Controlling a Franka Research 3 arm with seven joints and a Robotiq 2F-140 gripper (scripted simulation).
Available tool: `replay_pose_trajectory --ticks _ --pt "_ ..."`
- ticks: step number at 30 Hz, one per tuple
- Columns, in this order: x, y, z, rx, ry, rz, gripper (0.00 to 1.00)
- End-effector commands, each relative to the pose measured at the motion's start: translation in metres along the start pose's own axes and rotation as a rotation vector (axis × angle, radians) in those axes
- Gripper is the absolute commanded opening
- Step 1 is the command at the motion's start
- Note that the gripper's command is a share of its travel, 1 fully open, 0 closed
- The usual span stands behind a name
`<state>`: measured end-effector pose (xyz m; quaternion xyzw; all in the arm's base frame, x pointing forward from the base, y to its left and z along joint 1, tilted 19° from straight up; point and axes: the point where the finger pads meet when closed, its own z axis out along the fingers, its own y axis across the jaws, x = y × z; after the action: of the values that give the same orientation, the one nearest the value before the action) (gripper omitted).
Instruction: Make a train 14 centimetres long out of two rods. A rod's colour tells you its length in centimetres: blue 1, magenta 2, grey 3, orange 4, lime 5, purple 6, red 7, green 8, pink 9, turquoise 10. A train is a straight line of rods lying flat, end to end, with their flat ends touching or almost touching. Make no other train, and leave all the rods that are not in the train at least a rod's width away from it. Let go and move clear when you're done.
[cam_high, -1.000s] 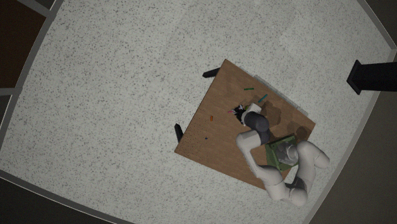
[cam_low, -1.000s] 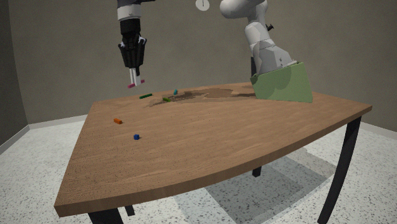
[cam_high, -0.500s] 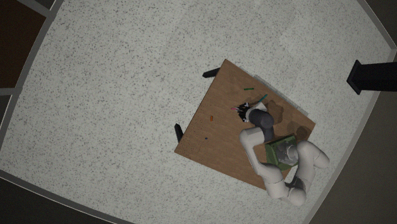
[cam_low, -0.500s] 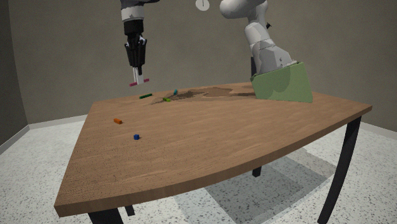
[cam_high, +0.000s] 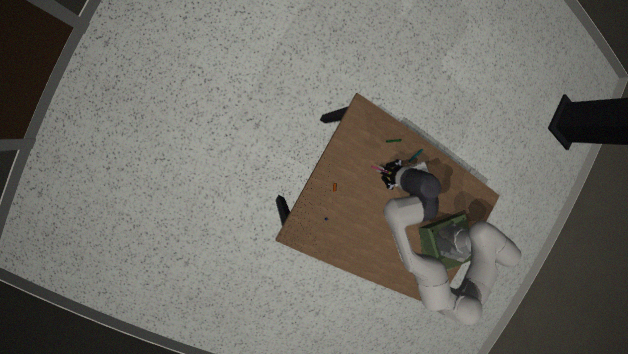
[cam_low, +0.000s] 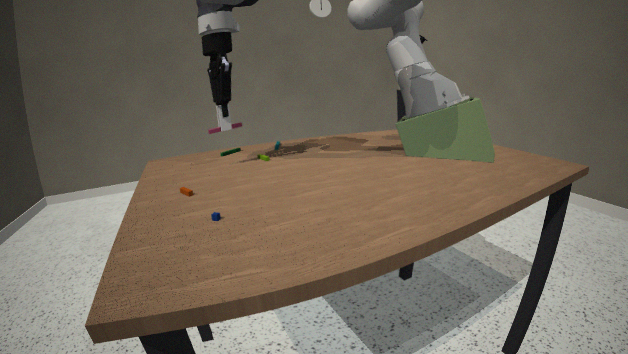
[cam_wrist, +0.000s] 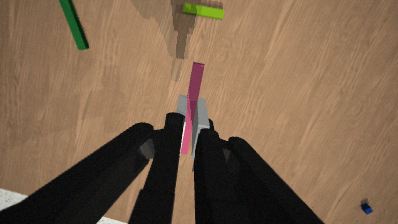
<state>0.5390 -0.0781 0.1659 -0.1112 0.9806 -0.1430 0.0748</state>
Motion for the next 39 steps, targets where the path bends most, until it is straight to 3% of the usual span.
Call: replay_pose_trajectory --ticks 1,39 --pt "0.005 -0.003 0.0 -0.004 0.002 0.167 0.12" --pt "0.055 -0.044 0.001 -0.019 -0.014 0.85 0.12"
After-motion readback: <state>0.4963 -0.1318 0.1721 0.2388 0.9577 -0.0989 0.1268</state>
